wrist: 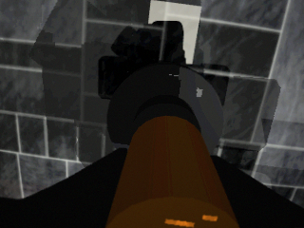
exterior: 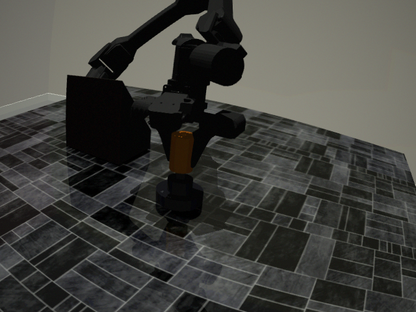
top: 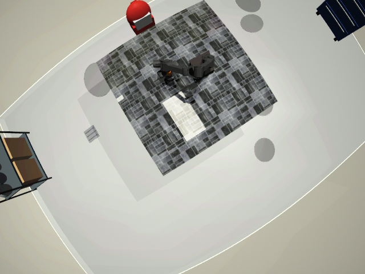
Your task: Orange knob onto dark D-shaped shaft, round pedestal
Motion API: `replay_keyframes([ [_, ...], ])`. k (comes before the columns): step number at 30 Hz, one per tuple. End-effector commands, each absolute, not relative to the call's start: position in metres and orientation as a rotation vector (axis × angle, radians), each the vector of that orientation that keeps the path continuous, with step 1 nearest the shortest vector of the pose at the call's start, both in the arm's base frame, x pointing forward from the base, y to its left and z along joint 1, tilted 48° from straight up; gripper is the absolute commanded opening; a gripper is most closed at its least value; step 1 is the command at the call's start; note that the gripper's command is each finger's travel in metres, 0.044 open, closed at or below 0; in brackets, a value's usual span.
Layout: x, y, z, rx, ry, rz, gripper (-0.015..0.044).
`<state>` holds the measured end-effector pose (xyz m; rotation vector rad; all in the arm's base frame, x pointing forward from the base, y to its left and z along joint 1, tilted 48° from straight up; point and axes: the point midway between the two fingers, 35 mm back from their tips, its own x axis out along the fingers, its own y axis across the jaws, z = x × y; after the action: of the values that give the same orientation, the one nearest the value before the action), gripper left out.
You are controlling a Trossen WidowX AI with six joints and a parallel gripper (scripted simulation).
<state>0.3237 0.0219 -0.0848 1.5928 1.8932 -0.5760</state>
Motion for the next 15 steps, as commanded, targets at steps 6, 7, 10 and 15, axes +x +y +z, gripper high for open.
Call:
replay_keyframes([
  [6,0.3260,0.0202,-0.0806,1.603,1.890,-0.586,0.0000],
  [7,0.3261,0.0201,-0.0806,1.614,1.890,-0.603,0.0000],
  [10,0.3263,0.0199,-0.0809,1.675,1.887,-0.707,0.0000],
  [15,0.3253,0.0196,-0.0829,1.727,1.881,-0.798,0.0000],
])
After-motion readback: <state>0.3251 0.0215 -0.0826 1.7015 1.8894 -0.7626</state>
